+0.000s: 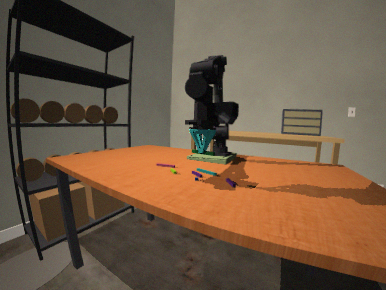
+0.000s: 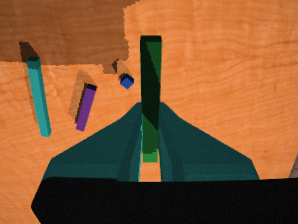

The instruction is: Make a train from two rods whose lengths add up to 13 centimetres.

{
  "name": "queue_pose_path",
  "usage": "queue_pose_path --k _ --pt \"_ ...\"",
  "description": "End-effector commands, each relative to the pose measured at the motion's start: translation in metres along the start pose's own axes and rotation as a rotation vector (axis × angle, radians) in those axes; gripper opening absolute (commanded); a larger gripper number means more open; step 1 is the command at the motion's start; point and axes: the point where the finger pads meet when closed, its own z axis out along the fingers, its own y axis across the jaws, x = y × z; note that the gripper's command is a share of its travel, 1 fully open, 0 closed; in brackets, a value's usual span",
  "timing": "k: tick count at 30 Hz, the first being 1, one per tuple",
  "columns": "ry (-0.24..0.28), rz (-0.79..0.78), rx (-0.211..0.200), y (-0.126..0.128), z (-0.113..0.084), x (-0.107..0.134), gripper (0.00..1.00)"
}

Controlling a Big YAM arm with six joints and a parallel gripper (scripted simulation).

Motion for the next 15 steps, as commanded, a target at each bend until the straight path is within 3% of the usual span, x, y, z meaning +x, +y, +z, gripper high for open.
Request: queue_pose_path --k 1,3,4,8,9,12,13,14,15 --pt "-0.011 0.124 0.026 -0.003 -0.012 0.022 0.04" --pt "-0.006 0.123 0.012 0.0 -0.01 0.022 0.04" --pt "-0.012 0.242 0.031 -0.004 -0.012 0.048 0.04" --pt "-0.014 0.231 0.033 -0.018 -0.011 0.039 0.04" --pt "-0.014 0.352 0.036 -0.004 -0.012 0.072 0.04" --pt "-0.007 0.351 0.019 0.0 -0.011 0.073 0.04" --pt "-0.009 0.351 0.024 -0.013 -0.012 0.07 0.04" --pt "-0.012 0.44 0.034 -0.002 -0.011 0.092 0.04" --pt "-0.01 0.44 0.029 0.0 -0.011 0.092 0.04"
